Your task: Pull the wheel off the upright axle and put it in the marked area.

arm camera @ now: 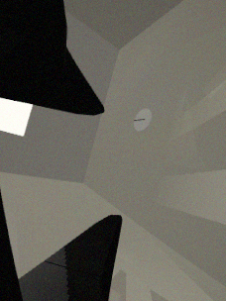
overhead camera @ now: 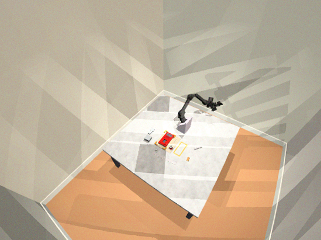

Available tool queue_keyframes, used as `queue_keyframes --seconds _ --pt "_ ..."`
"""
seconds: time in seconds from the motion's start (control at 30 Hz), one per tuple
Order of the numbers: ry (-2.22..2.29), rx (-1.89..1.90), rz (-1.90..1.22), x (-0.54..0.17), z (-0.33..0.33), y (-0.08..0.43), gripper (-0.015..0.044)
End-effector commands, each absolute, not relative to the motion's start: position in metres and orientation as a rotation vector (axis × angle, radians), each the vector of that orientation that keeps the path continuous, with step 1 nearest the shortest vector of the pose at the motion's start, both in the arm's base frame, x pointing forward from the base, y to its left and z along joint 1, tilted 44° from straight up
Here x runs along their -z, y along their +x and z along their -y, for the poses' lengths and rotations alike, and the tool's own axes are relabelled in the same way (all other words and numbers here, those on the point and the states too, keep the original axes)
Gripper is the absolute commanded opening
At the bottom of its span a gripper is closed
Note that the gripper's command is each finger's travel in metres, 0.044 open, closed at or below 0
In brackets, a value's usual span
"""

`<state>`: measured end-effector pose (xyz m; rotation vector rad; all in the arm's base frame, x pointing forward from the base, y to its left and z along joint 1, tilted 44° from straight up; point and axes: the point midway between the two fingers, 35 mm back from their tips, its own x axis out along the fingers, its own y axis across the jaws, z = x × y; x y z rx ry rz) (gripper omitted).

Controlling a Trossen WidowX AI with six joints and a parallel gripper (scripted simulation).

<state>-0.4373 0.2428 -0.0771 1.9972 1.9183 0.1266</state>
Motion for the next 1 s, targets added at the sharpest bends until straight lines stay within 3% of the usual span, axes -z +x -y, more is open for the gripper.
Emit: queue_keyframes --seconds 0.0,0.1,0.63,0.97 --pt "1.999 -0.124 -1.917 0.077 -0.244 -0.437 0.0374" --pt "2.028 -0.078 -1.903 0.08 -0.254 -0.429 0.03" --pt "2.321 0.304 -1.624 0.097 -0.363 -0.328 0.03" --pt "2.622 0.55 -1.36 0.09 -0.419 -0.235 0.03"
